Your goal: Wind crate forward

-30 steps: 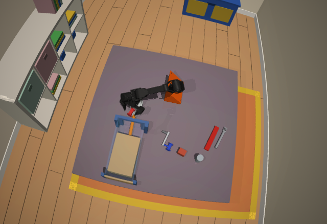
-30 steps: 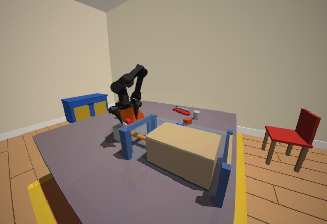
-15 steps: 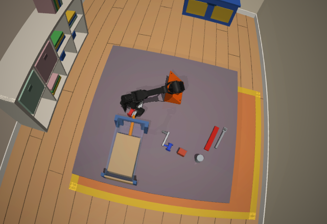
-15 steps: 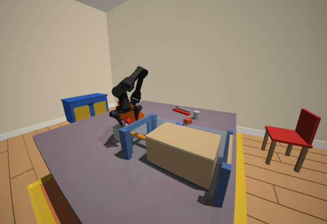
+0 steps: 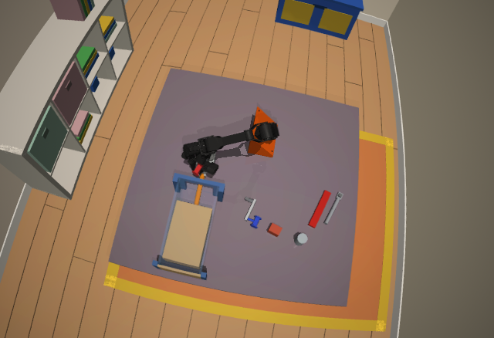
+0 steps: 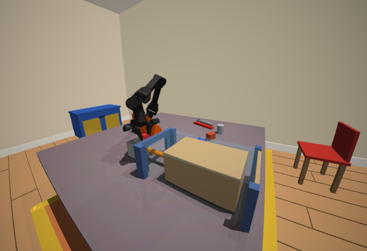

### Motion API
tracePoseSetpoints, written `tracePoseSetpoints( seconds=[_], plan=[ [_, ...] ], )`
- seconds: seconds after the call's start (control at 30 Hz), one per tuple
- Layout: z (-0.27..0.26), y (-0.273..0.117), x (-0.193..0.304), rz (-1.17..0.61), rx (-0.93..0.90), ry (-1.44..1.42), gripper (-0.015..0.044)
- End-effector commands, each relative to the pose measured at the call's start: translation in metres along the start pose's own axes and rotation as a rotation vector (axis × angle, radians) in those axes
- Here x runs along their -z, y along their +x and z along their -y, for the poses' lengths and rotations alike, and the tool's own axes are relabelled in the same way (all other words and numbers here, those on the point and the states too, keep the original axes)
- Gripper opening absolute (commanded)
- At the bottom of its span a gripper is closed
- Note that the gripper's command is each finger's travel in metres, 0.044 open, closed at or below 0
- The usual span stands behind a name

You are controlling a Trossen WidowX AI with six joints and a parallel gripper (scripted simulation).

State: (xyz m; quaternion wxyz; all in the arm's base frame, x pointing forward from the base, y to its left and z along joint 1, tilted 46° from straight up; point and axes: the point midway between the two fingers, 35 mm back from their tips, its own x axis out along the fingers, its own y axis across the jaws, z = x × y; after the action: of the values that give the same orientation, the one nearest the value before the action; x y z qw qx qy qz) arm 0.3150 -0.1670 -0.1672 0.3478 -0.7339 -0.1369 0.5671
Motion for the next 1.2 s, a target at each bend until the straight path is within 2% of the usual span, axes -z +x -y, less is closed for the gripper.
tracePoseSetpoints(
  seconds=[0.0, 0.07, 0.17, 1.17],
  plan=[
    [0.0, 0.0, 0.0, 0.0, 0.0, -0.001, 0.0072],
    [0.0, 0.0, 0.0, 0.0, 0.0, -0.001, 0.002],
    [0.0, 0.0, 0.0, 0.0, 0.0, -0.001, 0.0],
    [0.013, 0.001, -0.003, -0.004, 0.004, 0.004, 0.0]
  ],
)
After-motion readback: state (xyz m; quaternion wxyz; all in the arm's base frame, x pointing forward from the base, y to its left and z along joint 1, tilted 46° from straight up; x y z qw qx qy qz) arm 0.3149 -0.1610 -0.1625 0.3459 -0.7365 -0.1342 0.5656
